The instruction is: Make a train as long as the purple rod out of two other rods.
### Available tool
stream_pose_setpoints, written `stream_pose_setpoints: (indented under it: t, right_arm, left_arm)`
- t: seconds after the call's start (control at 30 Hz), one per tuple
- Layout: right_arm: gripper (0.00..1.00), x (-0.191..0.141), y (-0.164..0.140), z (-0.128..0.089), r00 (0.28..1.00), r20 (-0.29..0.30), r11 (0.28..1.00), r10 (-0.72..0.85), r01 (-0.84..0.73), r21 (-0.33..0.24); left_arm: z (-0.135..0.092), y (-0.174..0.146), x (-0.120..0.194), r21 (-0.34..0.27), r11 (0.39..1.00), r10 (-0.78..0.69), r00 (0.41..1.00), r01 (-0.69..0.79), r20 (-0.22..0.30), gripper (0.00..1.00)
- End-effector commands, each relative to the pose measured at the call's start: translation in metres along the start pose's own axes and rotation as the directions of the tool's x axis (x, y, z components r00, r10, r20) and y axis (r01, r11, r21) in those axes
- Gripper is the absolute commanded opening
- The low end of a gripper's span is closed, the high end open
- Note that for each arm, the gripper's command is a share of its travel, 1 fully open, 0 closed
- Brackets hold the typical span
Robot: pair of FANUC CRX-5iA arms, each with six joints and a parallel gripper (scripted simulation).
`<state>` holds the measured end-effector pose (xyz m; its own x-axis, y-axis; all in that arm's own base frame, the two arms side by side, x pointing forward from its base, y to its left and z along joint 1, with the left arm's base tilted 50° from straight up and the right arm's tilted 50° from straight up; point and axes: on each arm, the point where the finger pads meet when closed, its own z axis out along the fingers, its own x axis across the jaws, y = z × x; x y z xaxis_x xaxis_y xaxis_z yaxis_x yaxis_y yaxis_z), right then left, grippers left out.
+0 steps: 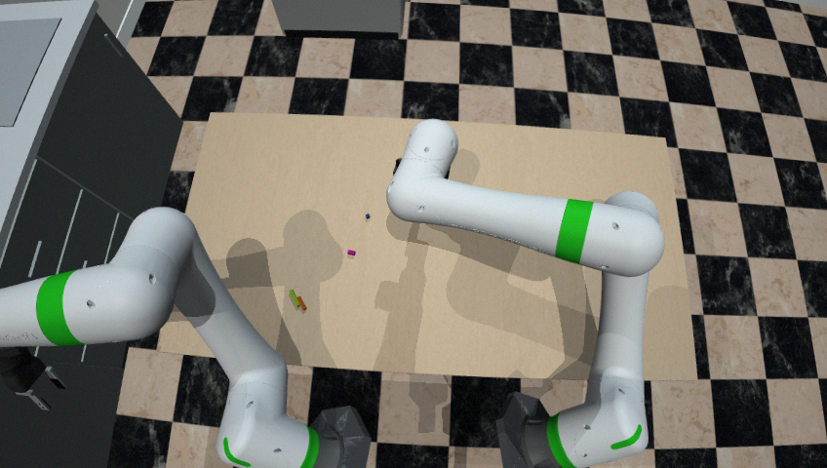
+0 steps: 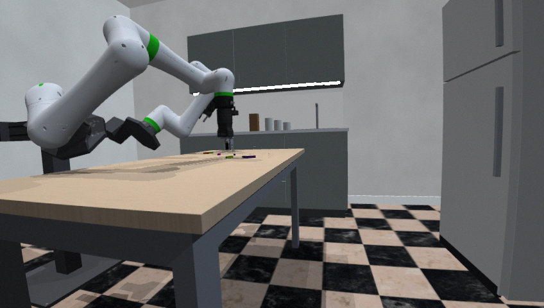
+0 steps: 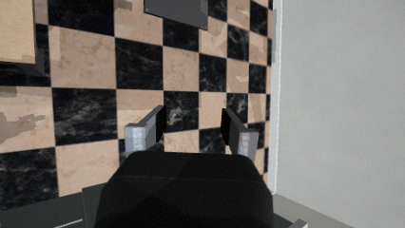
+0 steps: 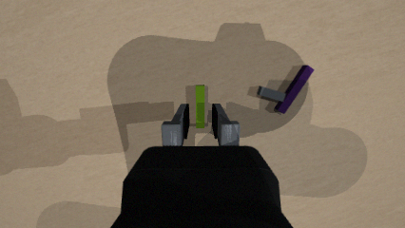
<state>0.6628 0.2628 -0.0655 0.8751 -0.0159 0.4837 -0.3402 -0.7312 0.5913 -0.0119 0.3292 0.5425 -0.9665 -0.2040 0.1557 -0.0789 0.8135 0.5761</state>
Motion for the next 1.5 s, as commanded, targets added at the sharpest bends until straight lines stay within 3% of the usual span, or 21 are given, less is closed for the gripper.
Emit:
stream_pose_setpoints:
  t: [0.0, 0.63, 1.47]
  right_arm:
    - [0.54, 0.0, 0.0, 0.004, 1.0, -0.002, 1.0, 0.0, 0.0, 0.002]
    - [0.54, 0.0, 0.0, 0.022, 1.0, -0.002, 1.0, 0.0, 0.0, 0.002]
    - [0.54, 0.0, 0.0, 0.024, 1.0, -0.002, 1.0, 0.0, 0.0, 0.002]
  left_arm:
    - [-0.001, 0.0, 0.0, -0.001, 1.0, 0.0, 1.0, 0.0, 0.0, 1.0]
    - [-0.001, 0.0, 0.0, -0.001, 1.0, 0.0, 1.0, 0.0, 0.0, 1.0]
    - [-0.001, 0.0, 0.0, -0.001, 1.0, 0.0, 1.0, 0.0, 0.0, 1.0]
